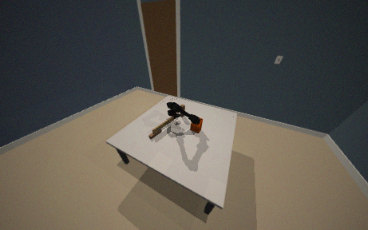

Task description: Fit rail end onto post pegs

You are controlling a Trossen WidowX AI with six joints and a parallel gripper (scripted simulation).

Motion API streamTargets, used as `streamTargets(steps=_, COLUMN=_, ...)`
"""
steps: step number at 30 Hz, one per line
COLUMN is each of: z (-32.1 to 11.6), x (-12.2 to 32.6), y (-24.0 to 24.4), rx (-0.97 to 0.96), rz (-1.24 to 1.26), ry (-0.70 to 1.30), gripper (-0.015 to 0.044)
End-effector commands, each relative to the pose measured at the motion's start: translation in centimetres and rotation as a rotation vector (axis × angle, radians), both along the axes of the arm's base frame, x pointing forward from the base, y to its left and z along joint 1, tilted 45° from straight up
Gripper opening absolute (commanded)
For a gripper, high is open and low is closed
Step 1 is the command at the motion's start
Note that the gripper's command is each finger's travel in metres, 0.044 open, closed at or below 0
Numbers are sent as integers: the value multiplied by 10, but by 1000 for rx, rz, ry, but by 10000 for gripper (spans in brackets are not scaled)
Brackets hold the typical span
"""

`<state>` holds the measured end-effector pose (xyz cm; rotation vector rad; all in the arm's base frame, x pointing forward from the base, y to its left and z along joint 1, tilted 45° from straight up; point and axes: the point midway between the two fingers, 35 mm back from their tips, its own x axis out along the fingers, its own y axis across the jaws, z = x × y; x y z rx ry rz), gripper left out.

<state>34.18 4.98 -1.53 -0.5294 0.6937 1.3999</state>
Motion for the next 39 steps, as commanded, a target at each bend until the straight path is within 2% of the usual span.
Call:
streamTargets(steps=1, z=1, x=0, y=-1, rx=0, rz=-4, ry=1, gripper=0)
streamTargets(steps=39, z=-5, x=-2, y=-7, rx=0, rz=-4, ry=1, gripper=0)
